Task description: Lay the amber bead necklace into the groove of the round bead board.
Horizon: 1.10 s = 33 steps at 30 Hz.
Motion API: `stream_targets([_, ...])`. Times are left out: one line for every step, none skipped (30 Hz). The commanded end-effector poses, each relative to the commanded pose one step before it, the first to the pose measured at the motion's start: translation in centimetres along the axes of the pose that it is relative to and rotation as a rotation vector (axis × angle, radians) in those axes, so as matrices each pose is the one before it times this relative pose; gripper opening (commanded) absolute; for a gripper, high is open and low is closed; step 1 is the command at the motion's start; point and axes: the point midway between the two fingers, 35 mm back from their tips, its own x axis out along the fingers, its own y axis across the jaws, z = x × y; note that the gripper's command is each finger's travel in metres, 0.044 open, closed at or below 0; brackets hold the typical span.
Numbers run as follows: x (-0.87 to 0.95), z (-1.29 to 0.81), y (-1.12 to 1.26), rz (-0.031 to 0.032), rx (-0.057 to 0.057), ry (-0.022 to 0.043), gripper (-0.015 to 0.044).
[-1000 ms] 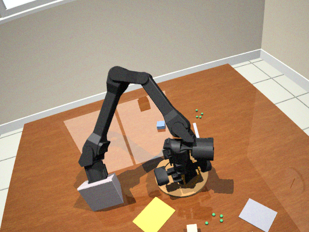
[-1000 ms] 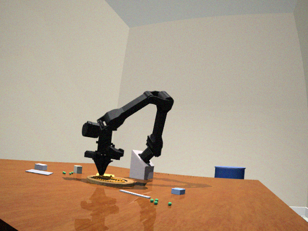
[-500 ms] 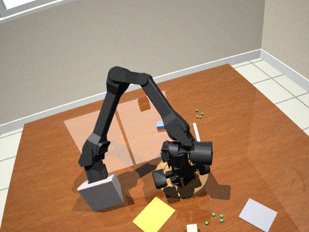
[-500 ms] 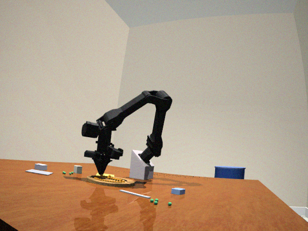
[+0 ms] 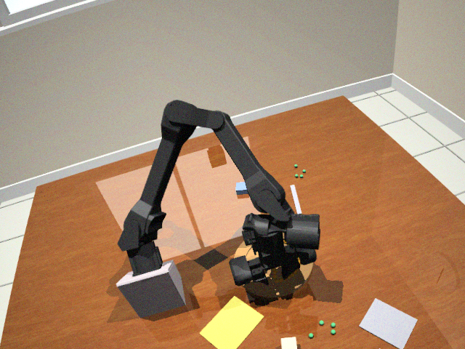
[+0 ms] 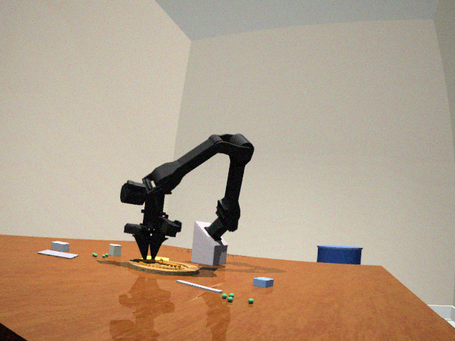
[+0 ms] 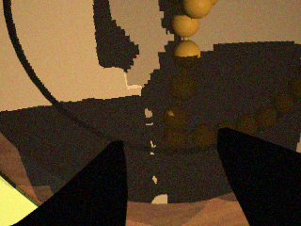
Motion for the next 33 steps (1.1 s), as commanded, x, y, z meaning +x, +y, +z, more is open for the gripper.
stream_targets([-0.006, 0.007, -0.02, -0.00002, -0.001, 0.0001, 0.0289])
stream_targets([0.0, 0.0, 0.0, 0.0, 0.0, 0.0, 0.0315])
stream_targets([-0.039, -0.001, 0.009, 0.0003, 0.0003, 0.00007, 0.0341])
stream_targets([-0.118, -0.004, 0.028, 0.0009, 0.0008, 0.0002, 0.0368])
stream_targets([-0.177, -0.005, 0.043, 0.00136, 0.0012, 0.00027, 0.0394])
stream_targets([-0.118, -0.003, 0.03, 0.00091, 0.0008, 0.00017, 0.042])
stream_targets([0.253, 0.024, -0.073, -0.00287, 0.0008, -0.00183, 0.044])
stream_targets([-0.125, 0.0, 0.0, 0.00134, -0.0002, 0.00084, 0.044])
stream_targets([-0.126, 0.0, 0.0, 0.00135, -0.0002, 0.00082, 0.044])
stream_targets([-0.042, 0.0, 0.0, 0.00045, -0.0001, 0.00027, 0.044])
stream_targets([0.0, 0.0, 0.0, 0.0, 0.0, 0.0, 0.044])
stream_targets([0.0, 0.0, 0.0, 0.0, 0.0, 0.0, 0.044])
stream_targets([0.0, 0.0, 0.0, 0.0, 0.0, 0.0, 0.044])
stream_targets([0.0, 0.0, 0.0, 0.0, 0.0, 0.0, 0.044])
stream_targets([0.0, 0.0, 0.0, 0.0, 0.0, 0.0, 0.044])
stream_targets([0.0, 0.0, 0.0, 0.0, 0.0, 0.0, 0.044])
stream_targets([0.0, 0.0, 0.0, 0.0, 0.0, 0.0, 0.044])
stream_targets([0.0, 0.0, 0.0, 0.0, 0.0, 0.0, 0.044])
stream_targets([0.0, 0.0, 0.0, 0.0, 0.0, 0.0, 0.044])
stream_targets([0.0, 0.0, 0.0, 0.0, 0.0, 0.0, 0.044])
stream_targets([0.0, 0.0, 0.0, 0.0, 0.0, 0.0, 0.044])
stream_targets([0.0, 0.0, 0.0, 0.0, 0.0, 0.0, 0.044])
stream_targets([0.0, 0.0, 0.0, 0.0, 0.0, 0.0, 0.044])
stream_targets([0.0, 0.0, 0.0, 0.0, 0.0, 0.0, 0.044])
stream_targets([0.0, 0.0, 0.0, 0.0, 0.0, 0.0, 0.044])
stream_targets([0.0, 0.0, 0.0, 0.0, 0.0, 0.0, 0.044])
stream_targets([0.0, 0.0, 0.0, 0.0, 0.0, 0.0, 0.044])
stream_targets([0.0, 0.0, 0.0, 0.0, 0.0, 0.0, 0.044])
stream_targets([0.0, 0.0, 0.0, 0.0, 0.0, 0.0, 0.044])
stream_targets([0.0, 0.0, 0.0, 0.0, 0.0, 0.0, 0.044])
stream_targets([0.0, 0.0, 0.0, 0.0, 0.0, 0.0, 0.044])
stream_targets([0.0, 0.0, 0.0, 0.0, 0.0, 0.0, 0.044])
stream_targets([0.0, 0.0, 0.0, 0.0, 0.0, 0.0, 0.044])
